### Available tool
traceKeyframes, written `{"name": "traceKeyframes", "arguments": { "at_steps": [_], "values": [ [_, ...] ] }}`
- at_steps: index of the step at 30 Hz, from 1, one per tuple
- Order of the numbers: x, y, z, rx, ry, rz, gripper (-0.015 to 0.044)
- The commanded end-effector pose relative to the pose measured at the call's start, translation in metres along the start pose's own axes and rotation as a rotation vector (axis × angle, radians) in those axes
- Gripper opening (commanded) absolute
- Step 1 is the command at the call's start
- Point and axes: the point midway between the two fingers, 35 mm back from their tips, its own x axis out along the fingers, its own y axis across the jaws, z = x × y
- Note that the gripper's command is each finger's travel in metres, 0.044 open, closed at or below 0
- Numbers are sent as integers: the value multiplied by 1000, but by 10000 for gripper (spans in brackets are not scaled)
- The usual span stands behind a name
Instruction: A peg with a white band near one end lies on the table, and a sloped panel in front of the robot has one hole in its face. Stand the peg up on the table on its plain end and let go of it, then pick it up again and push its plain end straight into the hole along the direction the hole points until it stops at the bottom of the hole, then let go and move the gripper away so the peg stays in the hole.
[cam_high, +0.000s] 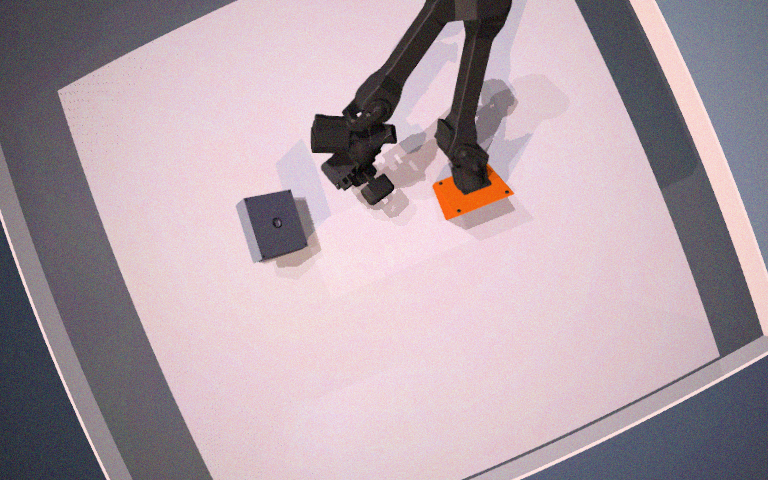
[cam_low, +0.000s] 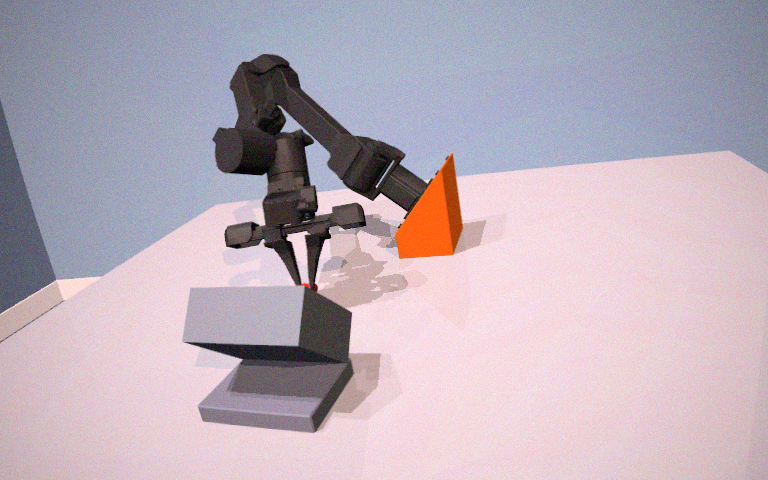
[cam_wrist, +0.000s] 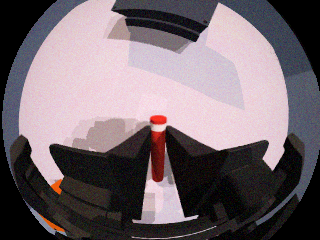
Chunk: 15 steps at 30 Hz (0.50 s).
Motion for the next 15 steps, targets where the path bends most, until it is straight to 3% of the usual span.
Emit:
{"name": "traceKeyframes", "arguments": {
  "at_steps": [1, 15],
  "values": [
    [-2, 0, -1, 0, -34, 0, 50],
    [-10, 0, -6, -1, -156, 0, 50]
  ]
}}
